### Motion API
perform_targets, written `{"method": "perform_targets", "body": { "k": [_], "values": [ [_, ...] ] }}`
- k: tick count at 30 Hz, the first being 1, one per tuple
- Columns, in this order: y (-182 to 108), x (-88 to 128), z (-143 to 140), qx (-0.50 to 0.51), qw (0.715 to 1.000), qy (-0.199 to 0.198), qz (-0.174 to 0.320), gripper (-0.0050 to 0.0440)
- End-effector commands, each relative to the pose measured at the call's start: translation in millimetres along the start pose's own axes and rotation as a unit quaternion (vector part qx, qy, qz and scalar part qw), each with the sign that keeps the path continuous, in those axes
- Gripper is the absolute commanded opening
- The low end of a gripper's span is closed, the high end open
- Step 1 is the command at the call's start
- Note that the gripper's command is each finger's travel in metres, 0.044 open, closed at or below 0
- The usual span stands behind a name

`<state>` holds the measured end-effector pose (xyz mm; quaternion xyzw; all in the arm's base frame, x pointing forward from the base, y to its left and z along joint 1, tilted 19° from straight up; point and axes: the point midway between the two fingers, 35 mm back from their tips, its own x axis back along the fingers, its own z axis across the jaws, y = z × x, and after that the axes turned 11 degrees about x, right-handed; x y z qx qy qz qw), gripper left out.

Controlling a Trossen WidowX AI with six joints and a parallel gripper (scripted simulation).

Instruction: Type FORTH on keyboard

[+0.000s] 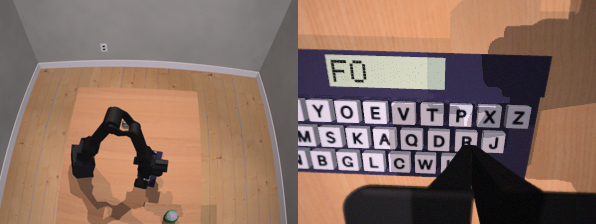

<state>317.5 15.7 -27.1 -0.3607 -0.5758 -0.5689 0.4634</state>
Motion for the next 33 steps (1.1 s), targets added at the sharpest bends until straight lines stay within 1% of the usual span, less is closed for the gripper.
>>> {"method": "perform_targets", "body": {
  "k": [1,10,22,33],
  "values": [
    [3.3,-2.6,1.3,0.001,1.000,0.001,-0.004,-0.0050],
    [4.4,-15.1,0.8,0.000,1.000,0.000,-0.006,-0.0050],
    [5.4,-12.6,0.4,0.001,1.000,0.000,-0.009,-0.0050],
    [4.7,-16.5,0.5,0.000,1.000,-0.001,-0.006,-0.0050]
  ]
}}
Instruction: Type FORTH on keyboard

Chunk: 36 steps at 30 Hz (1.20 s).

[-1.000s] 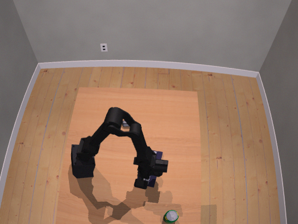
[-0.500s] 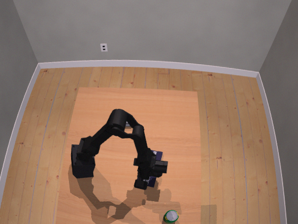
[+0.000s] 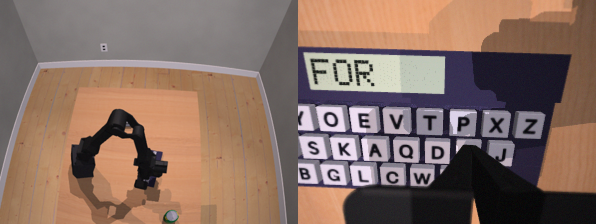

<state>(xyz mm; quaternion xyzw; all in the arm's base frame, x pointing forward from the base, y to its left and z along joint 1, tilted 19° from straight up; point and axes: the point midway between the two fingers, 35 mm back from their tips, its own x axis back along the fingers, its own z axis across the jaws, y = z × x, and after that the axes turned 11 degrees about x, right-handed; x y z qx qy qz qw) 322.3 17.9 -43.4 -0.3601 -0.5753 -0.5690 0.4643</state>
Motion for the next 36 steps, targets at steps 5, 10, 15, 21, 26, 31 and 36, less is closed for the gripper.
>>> {"method": "perform_targets", "body": {
  "k": [5,10,15,21,26,31,36],
  "values": [
    [7.7,3.7,0.3,0.001,1.000,-0.002,-0.012,-0.0050],
    [7.7,3.7,0.3,0.001,1.000,-0.002,-0.012,-0.0050],
    [5.9,3.3,0.1,0.001,1.000,-0.001,-0.010,-0.0050],
    [11.2,35.1,-0.7,0.003,1.000,-0.001,-0.019,-0.0050],
    [9.1,41.2,-0.2,0.002,1.000,-0.001,-0.017,-0.0050],
    [17.3,35.8,7.4,0.000,1.000,-0.003,-0.010,-0.0050],
    [30.8,36.3,21.3,0.000,1.000,-0.002,-0.008,-0.0050]
  ]
}}
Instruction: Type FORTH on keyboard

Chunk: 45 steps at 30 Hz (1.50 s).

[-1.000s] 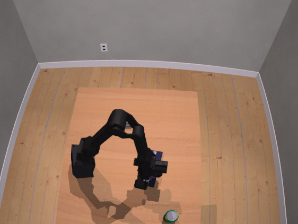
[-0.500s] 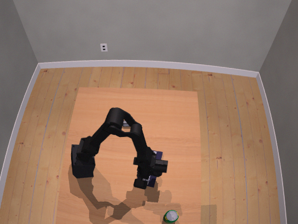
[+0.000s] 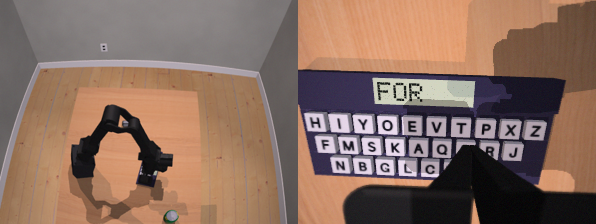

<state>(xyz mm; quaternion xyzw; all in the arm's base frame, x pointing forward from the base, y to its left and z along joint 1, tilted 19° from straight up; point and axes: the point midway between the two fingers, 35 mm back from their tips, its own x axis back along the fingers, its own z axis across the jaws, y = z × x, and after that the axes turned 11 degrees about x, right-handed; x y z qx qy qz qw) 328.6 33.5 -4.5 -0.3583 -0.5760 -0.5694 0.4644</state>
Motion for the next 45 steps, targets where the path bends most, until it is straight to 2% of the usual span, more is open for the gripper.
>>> {"method": "perform_targets", "body": {
  "k": [1,7,24,45],
  "values": [
    [10.8,2.7,3.6,-0.001,1.000,-0.003,-0.006,-0.0050],
    [8.0,-12.6,3.9,-0.001,1.000,-0.002,-0.004,-0.0050],
    [8.7,-30.0,3.4,-0.001,1.000,-0.002,-0.005,-0.0050],
    [10.1,-29.9,3.2,-0.001,1.000,-0.002,-0.008,-0.0050]
  ]
}}
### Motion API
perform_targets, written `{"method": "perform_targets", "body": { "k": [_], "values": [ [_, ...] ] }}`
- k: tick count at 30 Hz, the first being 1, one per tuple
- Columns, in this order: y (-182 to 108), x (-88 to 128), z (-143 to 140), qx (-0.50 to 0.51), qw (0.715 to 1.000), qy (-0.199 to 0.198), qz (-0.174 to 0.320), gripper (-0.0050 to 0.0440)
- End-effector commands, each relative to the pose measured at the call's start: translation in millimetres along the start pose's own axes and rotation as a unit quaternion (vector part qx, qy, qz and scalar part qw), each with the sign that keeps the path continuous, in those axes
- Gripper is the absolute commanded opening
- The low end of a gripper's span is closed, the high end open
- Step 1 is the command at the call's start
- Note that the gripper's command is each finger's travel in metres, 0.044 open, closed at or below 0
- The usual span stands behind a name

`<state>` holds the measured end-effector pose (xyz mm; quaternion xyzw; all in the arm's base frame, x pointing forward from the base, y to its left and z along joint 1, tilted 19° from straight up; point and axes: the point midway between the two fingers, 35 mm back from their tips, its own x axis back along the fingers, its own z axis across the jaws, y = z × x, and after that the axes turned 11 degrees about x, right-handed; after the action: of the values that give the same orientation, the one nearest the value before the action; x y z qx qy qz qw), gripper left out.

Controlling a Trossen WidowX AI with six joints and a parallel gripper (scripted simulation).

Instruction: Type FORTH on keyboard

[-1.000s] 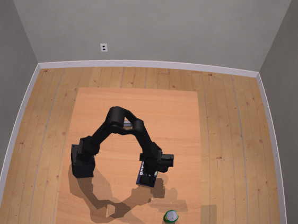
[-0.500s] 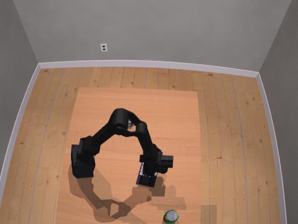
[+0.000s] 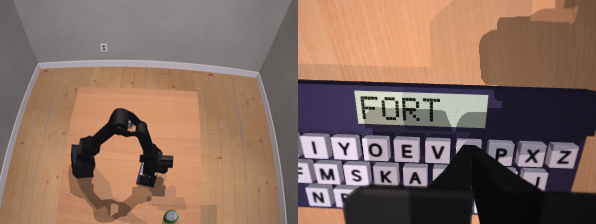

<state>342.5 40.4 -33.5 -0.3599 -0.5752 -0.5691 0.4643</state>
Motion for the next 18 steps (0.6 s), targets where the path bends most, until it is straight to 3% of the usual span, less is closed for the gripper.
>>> {"method": "perform_targets", "body": {
  "k": [1,18],
  "values": [
    [5.2,1.0,0.4,0.000,1.000,-0.002,-0.007,-0.0050],
    [6.3,3.5,0.4,0.001,1.000,-0.001,-0.011,-0.0050]
  ]
}}
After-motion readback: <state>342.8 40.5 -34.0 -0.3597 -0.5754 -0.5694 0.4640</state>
